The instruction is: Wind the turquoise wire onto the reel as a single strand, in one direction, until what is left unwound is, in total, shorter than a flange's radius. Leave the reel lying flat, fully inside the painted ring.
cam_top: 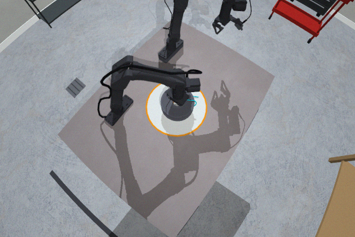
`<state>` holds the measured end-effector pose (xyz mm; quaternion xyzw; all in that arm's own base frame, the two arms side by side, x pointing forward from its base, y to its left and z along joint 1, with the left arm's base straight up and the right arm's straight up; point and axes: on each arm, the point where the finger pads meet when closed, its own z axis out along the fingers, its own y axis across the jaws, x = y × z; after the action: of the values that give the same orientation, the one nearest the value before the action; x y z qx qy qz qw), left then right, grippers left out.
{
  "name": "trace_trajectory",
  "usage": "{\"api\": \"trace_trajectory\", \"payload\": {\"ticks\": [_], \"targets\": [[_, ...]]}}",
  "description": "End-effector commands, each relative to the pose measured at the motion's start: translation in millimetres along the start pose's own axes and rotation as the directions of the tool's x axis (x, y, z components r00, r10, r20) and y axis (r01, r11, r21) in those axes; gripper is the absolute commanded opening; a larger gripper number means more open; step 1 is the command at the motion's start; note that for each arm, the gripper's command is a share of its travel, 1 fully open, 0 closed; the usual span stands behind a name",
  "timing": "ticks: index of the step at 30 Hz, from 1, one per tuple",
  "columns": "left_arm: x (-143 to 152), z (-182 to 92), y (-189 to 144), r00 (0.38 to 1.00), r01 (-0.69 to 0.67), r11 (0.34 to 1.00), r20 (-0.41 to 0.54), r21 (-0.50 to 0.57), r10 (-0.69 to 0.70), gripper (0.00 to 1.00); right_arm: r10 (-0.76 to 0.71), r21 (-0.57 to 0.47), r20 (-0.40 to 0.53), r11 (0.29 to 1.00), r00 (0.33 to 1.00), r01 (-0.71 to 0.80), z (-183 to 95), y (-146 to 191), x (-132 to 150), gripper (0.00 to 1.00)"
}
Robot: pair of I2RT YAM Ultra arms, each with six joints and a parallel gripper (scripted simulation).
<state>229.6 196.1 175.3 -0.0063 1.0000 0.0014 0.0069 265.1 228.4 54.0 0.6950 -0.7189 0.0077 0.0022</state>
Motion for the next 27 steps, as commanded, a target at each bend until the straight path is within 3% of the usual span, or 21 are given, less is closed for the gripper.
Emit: {"api": "trace_trajectory", "payload": {"ticks": [1,15,27], "targets": [[-6.0,-17.8,1.0,0.999,-0.004,0.999,0.043,-0.043,0.006,1.0,-0.207,-0.005,0.015,0.978,0.978,0.207,-1.4,5.6,0.8,0.49],[-6.0,-17.8,1.0,0.999,-0.004,0.999,0.043,-0.043,0.006,1.0,-0.207,-0.005,0.015,0.978,0.978,0.207,-1.4,5.6,0.8,0.0],[-6.0,-17.8,1.0,0.999,-0.004,0.999,0.043,-0.043,0.006,1.0,-0.207,-0.005,0.015,0.978,0.978,0.207,-1.4,5.6,0.8,0.17]]}}
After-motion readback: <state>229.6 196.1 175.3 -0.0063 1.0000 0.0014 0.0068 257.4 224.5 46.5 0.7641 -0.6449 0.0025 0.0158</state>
